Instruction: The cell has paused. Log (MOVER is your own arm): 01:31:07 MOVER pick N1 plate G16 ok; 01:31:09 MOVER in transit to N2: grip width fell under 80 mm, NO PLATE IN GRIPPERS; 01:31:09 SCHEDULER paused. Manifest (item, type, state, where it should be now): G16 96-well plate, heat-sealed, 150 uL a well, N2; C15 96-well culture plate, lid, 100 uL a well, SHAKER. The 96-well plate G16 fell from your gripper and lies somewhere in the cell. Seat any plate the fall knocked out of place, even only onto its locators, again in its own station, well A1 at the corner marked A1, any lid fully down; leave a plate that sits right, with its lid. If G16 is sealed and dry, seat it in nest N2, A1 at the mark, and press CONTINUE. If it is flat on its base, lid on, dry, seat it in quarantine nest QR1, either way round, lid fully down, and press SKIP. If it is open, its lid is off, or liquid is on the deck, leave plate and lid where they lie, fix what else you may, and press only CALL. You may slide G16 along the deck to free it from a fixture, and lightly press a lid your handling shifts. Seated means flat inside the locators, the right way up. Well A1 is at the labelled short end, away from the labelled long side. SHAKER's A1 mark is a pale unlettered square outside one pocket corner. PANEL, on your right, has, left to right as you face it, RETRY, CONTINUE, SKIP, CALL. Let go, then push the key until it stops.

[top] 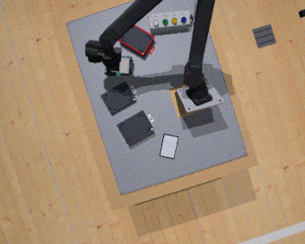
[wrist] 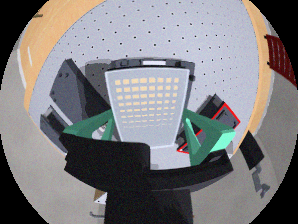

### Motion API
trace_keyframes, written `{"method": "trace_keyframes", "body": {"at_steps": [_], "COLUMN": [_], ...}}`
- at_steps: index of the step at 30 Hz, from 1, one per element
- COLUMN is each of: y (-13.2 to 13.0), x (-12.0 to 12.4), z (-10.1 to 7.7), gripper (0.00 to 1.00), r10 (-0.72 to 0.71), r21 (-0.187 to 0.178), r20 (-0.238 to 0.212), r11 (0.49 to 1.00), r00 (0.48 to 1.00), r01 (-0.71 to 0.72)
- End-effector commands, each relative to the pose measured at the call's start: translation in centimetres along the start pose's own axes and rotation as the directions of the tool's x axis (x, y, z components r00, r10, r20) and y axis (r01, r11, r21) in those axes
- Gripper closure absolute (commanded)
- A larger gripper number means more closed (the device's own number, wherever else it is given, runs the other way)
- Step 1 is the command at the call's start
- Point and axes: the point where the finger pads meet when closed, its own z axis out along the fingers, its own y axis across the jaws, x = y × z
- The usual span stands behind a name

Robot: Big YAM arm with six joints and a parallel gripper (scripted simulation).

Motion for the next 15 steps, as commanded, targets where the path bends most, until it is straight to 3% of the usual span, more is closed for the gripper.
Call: {"method": "trace_keyframes", "body": {"at_steps": [1,15], "y": [-0.19,-0.37], "x": [0.20,0.37], "z": [0.05,0.04], "gripper": [0.00,0.00], "r10": [0.006,0.011], "r21": [-0.001,0.000], "r20": [0.007,0.008], "r11": [1.000,1.000], "r00": [1.000,1.000], "r01": [-0.006,-0.011]}}
